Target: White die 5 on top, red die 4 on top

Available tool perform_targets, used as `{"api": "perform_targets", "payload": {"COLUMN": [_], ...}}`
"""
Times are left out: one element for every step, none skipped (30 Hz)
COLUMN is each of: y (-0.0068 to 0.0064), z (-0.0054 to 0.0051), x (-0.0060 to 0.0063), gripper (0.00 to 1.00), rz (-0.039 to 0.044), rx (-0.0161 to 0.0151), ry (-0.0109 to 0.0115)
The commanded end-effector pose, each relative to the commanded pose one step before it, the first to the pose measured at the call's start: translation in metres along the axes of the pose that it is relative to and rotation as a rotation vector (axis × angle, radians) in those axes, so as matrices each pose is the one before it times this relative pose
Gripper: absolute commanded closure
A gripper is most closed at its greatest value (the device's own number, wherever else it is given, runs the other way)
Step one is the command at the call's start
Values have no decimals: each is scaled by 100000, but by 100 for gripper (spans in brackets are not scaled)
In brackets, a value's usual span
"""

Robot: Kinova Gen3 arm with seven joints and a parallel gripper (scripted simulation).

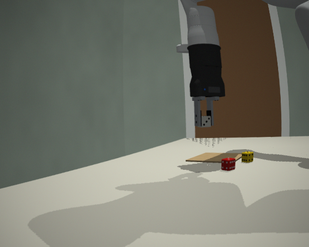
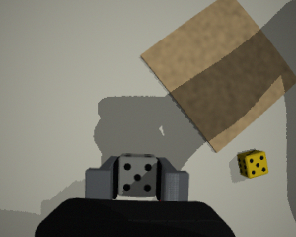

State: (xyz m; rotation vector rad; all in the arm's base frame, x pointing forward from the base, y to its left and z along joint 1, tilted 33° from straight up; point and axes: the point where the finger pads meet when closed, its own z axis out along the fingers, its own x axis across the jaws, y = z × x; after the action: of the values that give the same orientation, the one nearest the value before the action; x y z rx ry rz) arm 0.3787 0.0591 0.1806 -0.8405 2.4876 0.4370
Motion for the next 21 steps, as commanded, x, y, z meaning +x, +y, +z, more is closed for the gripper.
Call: {"api": "perform_targets", "payload": {"y": [-308, 0, 0, 0, 0, 0, 0, 0, -113, -654, -1408, -1386, -705, -35, -1526, -746, -317, 0, 0, -2275, -379], "z": [-288, 0, 0, 0, 0, 0, 0, 0, -3, -17, -39, -39, -20, -1, -45, -22, -9, 0, 0, -69, -12], "x": [68, 0, 0, 0, 0, 0, 0, 0, 32, 187, 396, 339, 140, 6, 296, 108, 39, 0, 0, 327, 24], "gripper": [51, 51, 51, 51, 51, 51, 51, 51, 51, 51, 51, 51, 51, 51, 51, 51, 51, 51, 51, 51, 51], "rz": [-166, 0, 0, 0, 0, 0, 0, 0, 652, 3757, 7994, 7686, 3832, 188, 8200, 3939, 1662, 0, 0, 11819, 1930], "rx": [620, 0, 0, 0, 0, 0, 0, 0, 5, 26, 49, 36, 13, 1, 15, 1, -1, 0, 0, -34, -10], "ry": [171, 0, 0, 0, 0, 0, 0, 0, 12, 64, 112, 78, 28, 1, 37, 7, 1, 0, 0, -24, -9]}}
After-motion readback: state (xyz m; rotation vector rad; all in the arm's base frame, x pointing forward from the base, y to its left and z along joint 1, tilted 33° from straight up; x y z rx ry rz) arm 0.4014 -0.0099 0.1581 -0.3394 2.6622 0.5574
